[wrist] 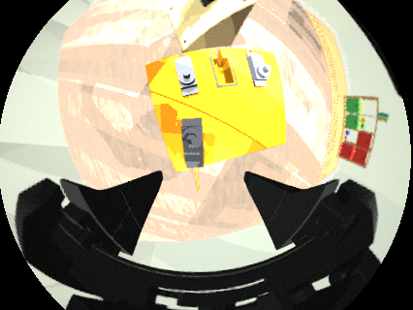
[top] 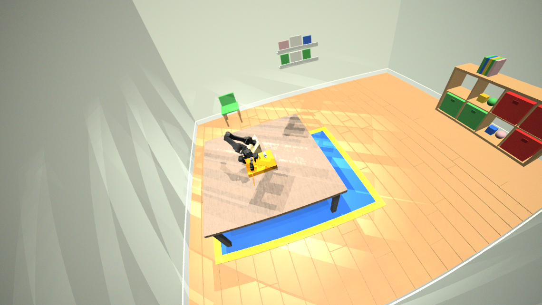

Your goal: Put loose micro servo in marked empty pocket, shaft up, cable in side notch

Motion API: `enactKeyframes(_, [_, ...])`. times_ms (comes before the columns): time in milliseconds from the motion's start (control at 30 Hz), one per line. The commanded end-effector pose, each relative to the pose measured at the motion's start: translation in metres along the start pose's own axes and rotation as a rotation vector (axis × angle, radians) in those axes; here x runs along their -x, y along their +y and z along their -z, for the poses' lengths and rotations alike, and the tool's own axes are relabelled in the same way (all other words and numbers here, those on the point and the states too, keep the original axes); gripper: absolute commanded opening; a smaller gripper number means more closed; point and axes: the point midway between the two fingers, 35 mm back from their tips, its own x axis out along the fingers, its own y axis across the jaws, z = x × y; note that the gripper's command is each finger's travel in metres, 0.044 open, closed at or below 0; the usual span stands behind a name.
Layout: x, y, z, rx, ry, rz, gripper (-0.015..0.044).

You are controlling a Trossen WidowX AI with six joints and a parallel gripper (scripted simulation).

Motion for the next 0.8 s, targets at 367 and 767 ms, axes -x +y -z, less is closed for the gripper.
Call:
enactKeyframes(367, [-0.031,0.011,-0.004,0.075,-0.041,-0.049,0.0440])
enactKeyframes(767, [-0.047,0.012,-0.005,0.075,-0.041,-0.050,0.0440])
